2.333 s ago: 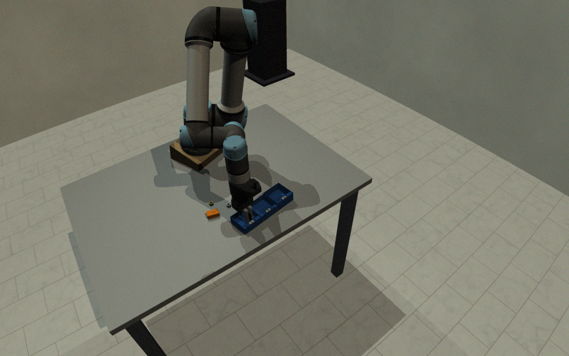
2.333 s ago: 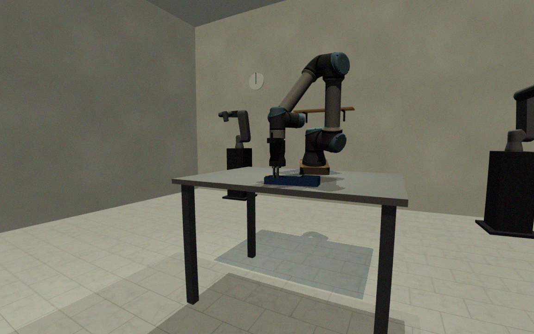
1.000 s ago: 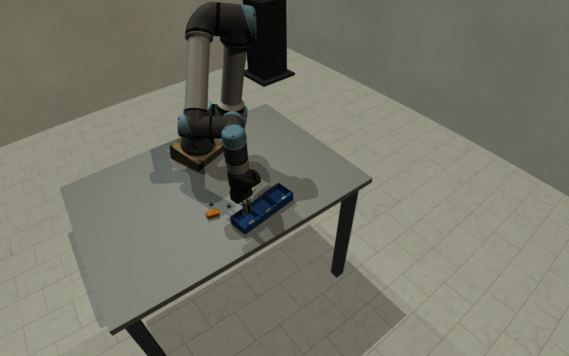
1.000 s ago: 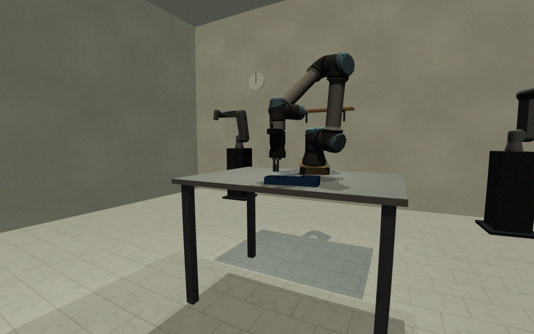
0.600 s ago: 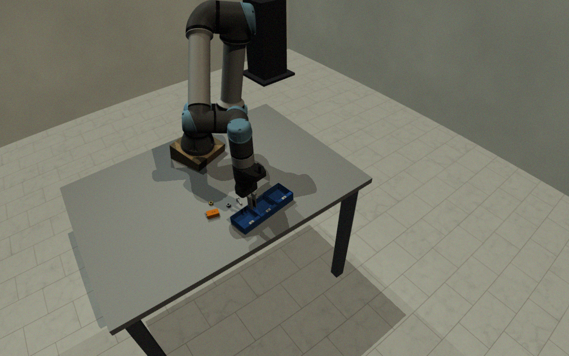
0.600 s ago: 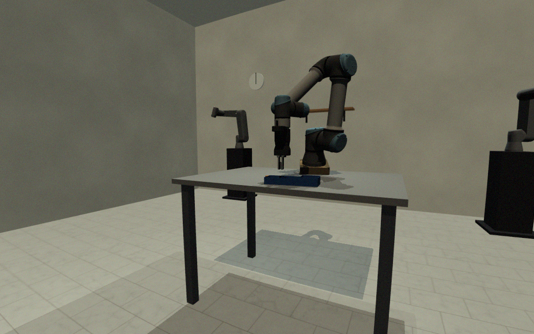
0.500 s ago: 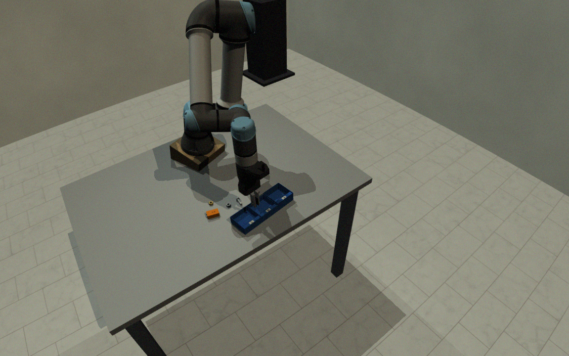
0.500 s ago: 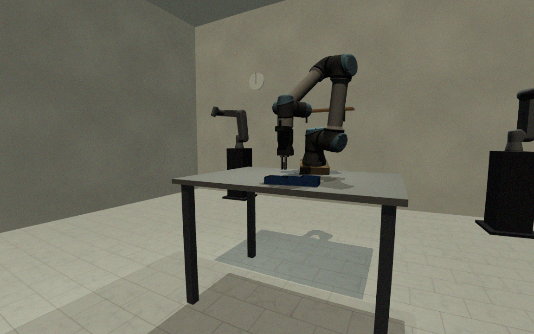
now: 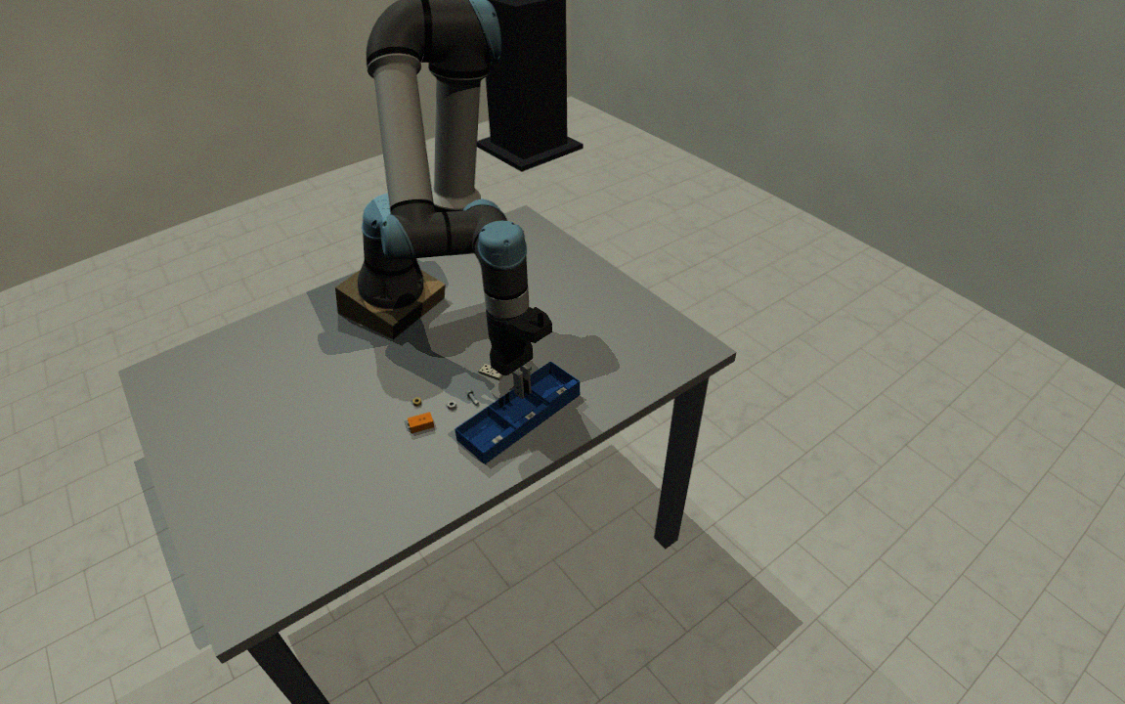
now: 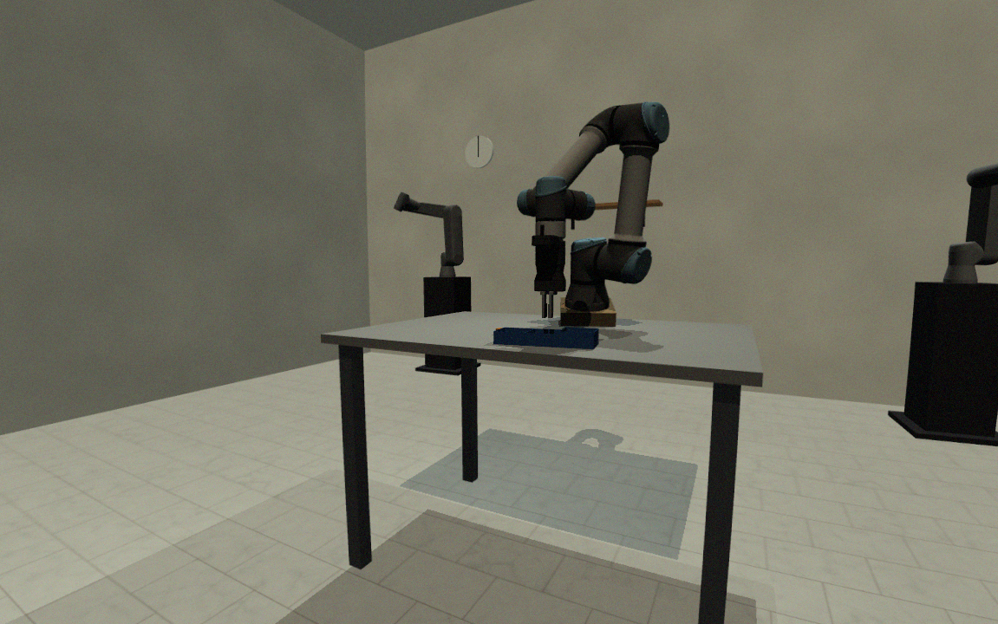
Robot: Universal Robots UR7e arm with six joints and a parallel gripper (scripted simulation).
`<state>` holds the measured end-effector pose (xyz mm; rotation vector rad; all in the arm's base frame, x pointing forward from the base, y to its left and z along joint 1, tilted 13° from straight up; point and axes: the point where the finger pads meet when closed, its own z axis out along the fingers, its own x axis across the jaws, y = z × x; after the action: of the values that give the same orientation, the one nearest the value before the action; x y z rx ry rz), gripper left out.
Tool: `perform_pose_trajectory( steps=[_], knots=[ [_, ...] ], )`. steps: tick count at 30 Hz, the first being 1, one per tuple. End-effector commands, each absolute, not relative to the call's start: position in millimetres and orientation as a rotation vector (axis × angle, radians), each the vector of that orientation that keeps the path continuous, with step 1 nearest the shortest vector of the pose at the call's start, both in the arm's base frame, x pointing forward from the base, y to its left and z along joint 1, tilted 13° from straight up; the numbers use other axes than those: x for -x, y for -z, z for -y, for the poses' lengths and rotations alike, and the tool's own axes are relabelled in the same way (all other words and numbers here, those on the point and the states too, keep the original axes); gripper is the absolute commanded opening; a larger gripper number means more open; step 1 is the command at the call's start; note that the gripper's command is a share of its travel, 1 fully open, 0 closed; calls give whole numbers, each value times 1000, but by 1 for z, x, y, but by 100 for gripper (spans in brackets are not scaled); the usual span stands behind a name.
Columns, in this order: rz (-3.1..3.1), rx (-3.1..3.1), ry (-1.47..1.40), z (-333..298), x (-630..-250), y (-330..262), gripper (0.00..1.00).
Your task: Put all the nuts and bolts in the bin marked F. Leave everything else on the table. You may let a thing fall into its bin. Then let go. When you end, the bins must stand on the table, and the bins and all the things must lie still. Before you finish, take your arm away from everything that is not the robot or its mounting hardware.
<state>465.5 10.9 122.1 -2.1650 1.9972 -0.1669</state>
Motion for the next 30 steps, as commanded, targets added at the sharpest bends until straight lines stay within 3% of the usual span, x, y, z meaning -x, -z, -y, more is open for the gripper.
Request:
perform_pose_trajectory(
  steps=[1,30],
  knots=[
    [-1998,2164,167,-12,-467,-114,31],
    [-1998,2164,167,-14,-476,-73,31]
  ],
)
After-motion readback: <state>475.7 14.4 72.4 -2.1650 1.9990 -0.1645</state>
